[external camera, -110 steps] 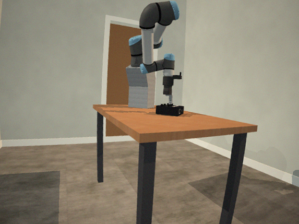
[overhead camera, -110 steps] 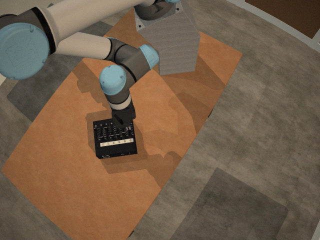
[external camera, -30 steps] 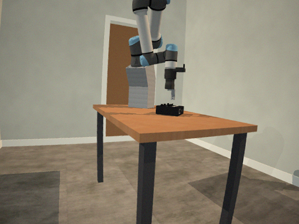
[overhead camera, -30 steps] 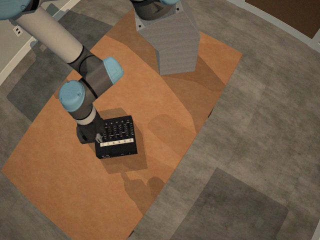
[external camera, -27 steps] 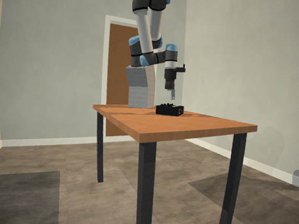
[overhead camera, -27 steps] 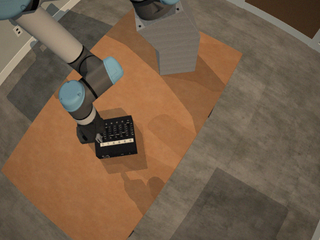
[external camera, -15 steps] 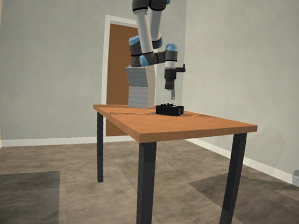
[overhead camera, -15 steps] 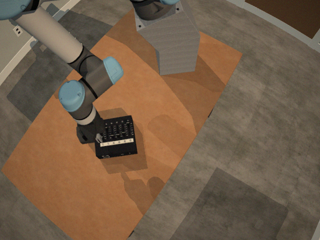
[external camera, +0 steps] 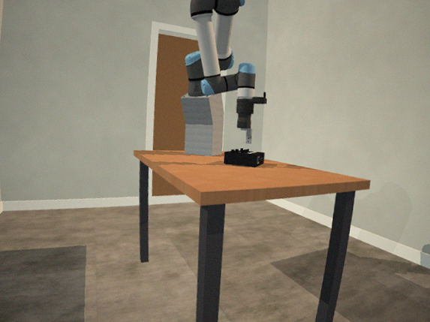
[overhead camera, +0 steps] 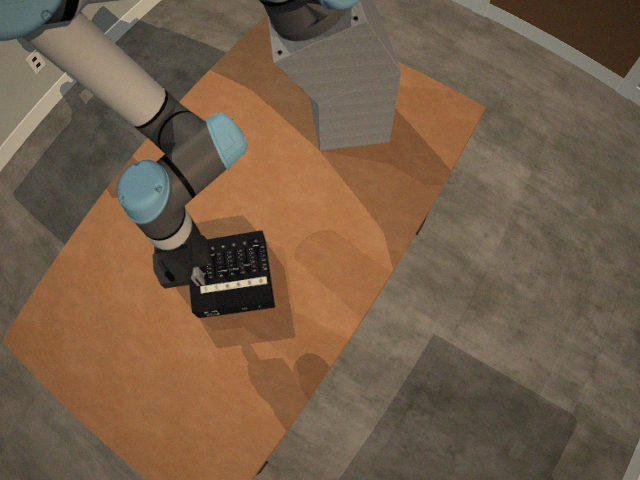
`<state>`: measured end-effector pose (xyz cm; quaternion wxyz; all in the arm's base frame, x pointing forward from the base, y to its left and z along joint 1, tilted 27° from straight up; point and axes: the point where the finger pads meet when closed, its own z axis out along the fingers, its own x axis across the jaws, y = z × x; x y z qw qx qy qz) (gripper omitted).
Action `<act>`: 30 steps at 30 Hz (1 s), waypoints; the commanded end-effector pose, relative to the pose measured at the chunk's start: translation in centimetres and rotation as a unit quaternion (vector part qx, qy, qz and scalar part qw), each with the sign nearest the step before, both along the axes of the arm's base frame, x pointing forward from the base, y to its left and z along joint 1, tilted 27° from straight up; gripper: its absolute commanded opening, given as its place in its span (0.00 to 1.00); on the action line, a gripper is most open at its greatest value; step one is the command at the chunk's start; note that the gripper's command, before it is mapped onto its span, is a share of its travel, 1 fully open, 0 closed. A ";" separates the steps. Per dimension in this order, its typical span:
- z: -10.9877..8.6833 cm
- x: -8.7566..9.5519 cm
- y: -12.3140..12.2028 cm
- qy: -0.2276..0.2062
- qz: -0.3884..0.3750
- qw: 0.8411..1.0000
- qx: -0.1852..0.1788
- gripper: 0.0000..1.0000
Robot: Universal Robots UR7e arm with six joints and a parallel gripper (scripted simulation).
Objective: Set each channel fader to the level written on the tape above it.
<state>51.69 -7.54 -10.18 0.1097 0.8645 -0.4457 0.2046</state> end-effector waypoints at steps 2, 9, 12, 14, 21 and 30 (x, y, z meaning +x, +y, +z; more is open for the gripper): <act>0.0 0.1 0.0 -0.001 0.000 1.000 0.000 0.00; -0.2 0.1 -0.1 -0.001 0.000 1.000 0.000 0.00; -0.3 0.1 -0.1 -0.001 0.000 1.000 0.000 0.00; -0.4 0.2 -0.2 -0.001 0.000 1.000 0.000 0.00; -0.7 0.3 -0.3 -0.001 0.000 1.000 0.000 0.00; -1.3 0.4 -0.6 -0.001 0.000 1.000 0.000 0.00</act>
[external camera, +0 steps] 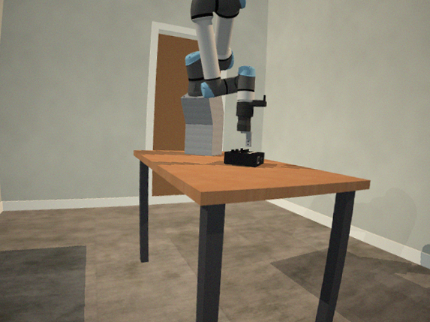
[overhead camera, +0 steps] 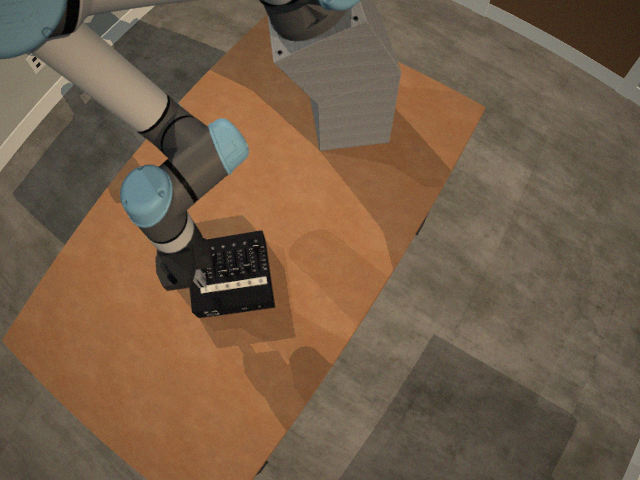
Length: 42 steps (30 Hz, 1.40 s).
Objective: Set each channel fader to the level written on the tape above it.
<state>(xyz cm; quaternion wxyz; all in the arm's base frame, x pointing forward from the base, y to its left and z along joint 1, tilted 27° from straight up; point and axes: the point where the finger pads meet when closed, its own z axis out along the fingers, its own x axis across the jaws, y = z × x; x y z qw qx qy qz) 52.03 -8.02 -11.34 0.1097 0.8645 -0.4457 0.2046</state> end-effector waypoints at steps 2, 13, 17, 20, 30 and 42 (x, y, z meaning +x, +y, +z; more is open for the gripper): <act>-0.3 0.1 -0.1 -0.001 0.000 1.000 0.000 0.00; -0.7 0.3 -0.3 -0.001 0.000 1.000 0.000 0.00; -0.8 0.3 -0.4 -0.001 0.000 1.000 0.000 0.00; -0.9 0.3 -0.4 -0.001 0.000 1.000 0.000 0.00; -0.9 0.3 -0.4 -0.001 0.000 1.000 0.000 0.00; -0.9 0.3 -0.4 -0.001 0.000 1.000 0.000 0.00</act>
